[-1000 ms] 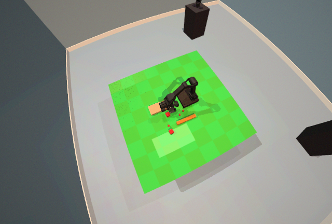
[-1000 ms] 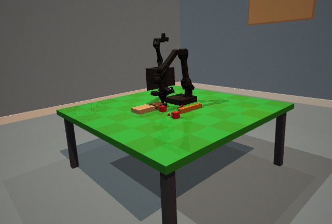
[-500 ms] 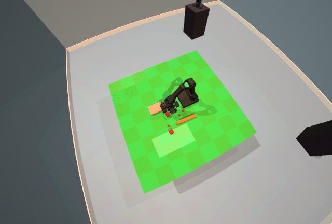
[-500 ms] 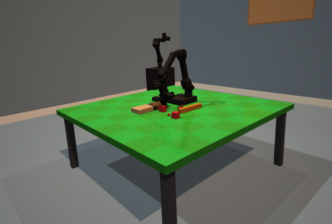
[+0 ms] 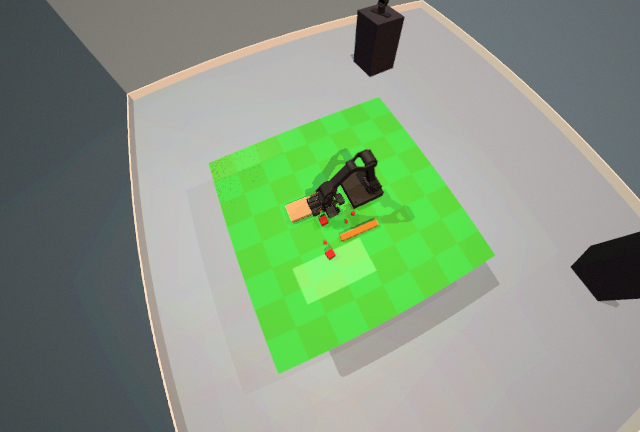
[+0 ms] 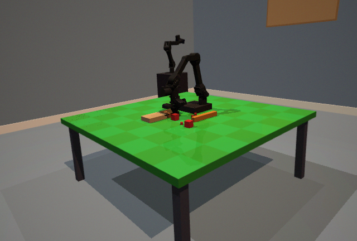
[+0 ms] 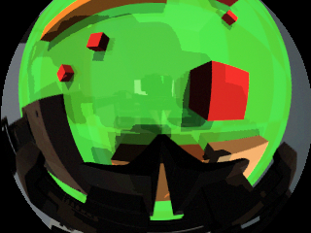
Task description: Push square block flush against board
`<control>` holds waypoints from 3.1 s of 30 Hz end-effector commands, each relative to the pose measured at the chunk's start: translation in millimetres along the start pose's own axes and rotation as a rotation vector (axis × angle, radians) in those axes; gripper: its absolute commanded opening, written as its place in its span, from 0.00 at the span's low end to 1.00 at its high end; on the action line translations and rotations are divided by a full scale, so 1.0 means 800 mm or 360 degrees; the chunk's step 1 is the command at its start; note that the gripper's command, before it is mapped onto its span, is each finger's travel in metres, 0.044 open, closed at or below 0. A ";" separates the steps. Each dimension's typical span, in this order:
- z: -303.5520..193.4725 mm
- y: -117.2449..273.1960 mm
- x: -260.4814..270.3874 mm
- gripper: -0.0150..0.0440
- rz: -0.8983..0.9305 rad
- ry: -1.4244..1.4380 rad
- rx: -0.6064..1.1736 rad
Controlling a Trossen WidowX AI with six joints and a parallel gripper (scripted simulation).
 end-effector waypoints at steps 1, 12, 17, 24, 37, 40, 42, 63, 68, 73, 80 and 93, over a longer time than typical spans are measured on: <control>0.003 -0.001 0.000 0.25 0.0003 0.0003 0.0004; 0.025 -0.001 -0.003 0.25 0.0002 0.0003 0.0002; 0.035 -0.001 -0.004 0.25 0.0002 0.0003 0.0000; 0.050 -0.001 -0.004 0.25 0.0002 0.0003 -0.0001; 0.054 0.069 -0.005 0.25 0.0001 0.0003 -0.0002; 0.054 0.069 -0.005 0.25 0.0001 0.0003 -0.0002; 0.052 0.065 -0.008 0.25 -0.0023 -0.0028 -0.0008; -0.018 0.070 0.038 0.25 -0.0010 -0.1164 0.0003; -0.032 0.070 0.050 0.25 -0.0007 -0.1437 0.0006; -0.045 0.070 0.064 0.25 -0.0005 -0.1710 0.0009; -0.060 0.070 0.083 0.25 -0.0003 -0.2093 0.0014; -0.075 0.069 0.105 0.25 -0.0001 -0.2501 0.0021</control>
Point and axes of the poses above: the point midway between the two fingers, 35 mm back from their tips, its own y axis back along the fingers, its own x axis across the jaws, z = x × y, the point moved 6 cm from there along y, back along the fingers, and after that the axes turned 4 degrees about y, right-handed, at the moved point
